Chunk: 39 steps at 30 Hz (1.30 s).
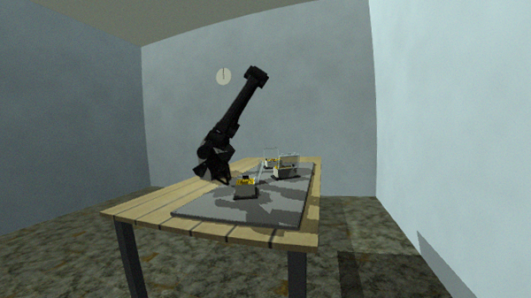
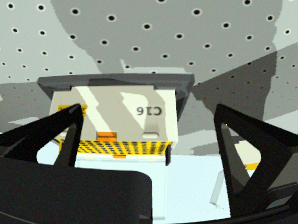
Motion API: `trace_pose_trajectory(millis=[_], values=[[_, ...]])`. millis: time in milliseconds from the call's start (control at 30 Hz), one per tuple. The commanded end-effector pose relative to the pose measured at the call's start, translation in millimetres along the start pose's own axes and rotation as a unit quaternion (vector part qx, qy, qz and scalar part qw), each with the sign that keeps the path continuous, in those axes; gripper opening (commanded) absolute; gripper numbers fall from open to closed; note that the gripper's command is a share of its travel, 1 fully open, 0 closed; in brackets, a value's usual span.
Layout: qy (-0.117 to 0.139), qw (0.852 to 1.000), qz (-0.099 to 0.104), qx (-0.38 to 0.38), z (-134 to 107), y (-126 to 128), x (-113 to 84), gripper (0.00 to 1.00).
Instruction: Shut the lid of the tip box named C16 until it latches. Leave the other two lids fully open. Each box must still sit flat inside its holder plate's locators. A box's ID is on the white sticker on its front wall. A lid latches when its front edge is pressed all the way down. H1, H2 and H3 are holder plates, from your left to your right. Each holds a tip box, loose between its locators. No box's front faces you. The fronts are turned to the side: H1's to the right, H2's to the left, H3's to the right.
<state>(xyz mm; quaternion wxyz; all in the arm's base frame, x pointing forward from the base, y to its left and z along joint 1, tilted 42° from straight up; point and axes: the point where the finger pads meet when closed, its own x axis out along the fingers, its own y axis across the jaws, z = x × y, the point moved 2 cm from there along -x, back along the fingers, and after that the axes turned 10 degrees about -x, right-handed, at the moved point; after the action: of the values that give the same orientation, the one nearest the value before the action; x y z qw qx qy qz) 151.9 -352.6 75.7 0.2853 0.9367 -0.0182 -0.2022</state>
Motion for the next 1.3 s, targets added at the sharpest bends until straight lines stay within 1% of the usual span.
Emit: trace_pose_trajectory(millis=[0, 100, 133, 200, 267, 600, 667, 700, 800, 933, 1000, 1167, 1233, 1267], values=[[-0.003, 1.0, 0.006, -0.002, -1, 3, -2.5, 1.0], [-0.003, 1.0, 0.006, -0.002, -1, 3, -2.5, 1.0], [-0.007, 1.0, 0.01, -0.002, -4, 1, -12.7, 1.0], [-0.006, 1.0, 0.01, -0.002, -10, 2, -21.2, 1.0], [-0.007, 1.0, 0.015, -0.012, -15, 14, -31.1, 1.0], [-0.009, 1.0, 0.016, -0.016, -41, 21, -75.5, 1.0], [-0.009, 1.0, 0.016, -0.016, -41, 21, -75.5, 1.0], [-0.006, 1.0, 0.011, -0.002, -36, 17, -76.7, 1.0], [-0.009, 1.0, 0.016, -0.017, -51, 23, -93.3, 1.0], [-0.01, 1.0, 0.015, -0.018, -61, 24, -111.0, 1.0], [-0.008, 1.0, 0.011, -0.004, -59, 22, -117.0, 1.0], [-0.011, 1.0, 0.01, -0.009, -74, 25, -140.2, 1.0], [-0.011, 1.0, 0.01, -0.009, -74, 25, -140.2, 1.0], [-0.01, 1.0, 0.009, -0.005, -74, 24, -143.8, 1.0]])
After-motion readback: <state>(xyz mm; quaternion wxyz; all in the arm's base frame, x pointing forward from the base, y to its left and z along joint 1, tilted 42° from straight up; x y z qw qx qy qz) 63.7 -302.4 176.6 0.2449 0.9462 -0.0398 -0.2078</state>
